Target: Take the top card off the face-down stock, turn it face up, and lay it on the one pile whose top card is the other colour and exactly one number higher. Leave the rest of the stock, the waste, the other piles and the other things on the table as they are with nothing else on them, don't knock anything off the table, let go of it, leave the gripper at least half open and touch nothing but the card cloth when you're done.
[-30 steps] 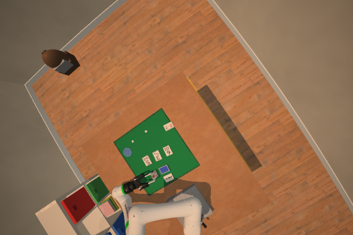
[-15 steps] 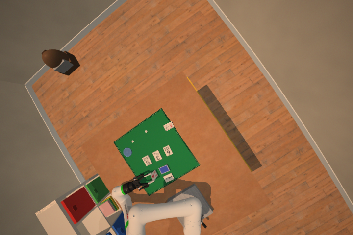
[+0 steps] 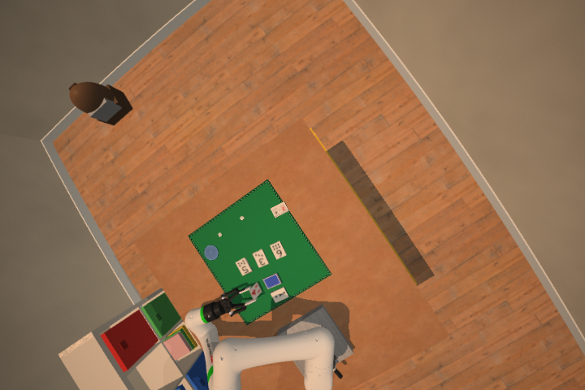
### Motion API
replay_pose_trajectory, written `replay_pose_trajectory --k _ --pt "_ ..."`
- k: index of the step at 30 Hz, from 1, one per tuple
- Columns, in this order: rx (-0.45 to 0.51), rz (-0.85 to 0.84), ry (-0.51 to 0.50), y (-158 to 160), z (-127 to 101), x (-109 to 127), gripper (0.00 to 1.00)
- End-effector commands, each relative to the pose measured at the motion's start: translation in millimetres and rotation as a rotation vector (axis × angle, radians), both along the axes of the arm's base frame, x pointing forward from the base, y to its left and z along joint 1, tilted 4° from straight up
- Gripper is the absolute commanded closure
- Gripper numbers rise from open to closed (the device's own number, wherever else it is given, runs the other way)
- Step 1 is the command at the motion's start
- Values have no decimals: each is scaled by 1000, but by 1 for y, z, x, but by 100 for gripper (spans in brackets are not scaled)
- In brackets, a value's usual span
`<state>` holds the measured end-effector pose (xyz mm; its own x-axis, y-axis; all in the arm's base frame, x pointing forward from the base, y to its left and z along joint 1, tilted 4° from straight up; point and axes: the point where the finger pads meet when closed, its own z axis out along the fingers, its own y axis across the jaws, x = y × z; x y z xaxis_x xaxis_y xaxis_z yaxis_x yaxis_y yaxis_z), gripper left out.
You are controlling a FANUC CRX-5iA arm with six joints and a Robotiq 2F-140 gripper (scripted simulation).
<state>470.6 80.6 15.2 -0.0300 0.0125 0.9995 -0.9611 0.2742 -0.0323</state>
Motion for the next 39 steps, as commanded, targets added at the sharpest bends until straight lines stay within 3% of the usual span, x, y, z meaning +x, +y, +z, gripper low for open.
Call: replay_pose_trajectory --k 1,18,19,39 --pt "-9 1 9 -1 -4 -2 57" --pt "-9 1 9 -1 -4 -2 57" --pt "-9 1 9 -1 -4 -2 0" --pt "-9 1 9 -1 -4 -2 0"
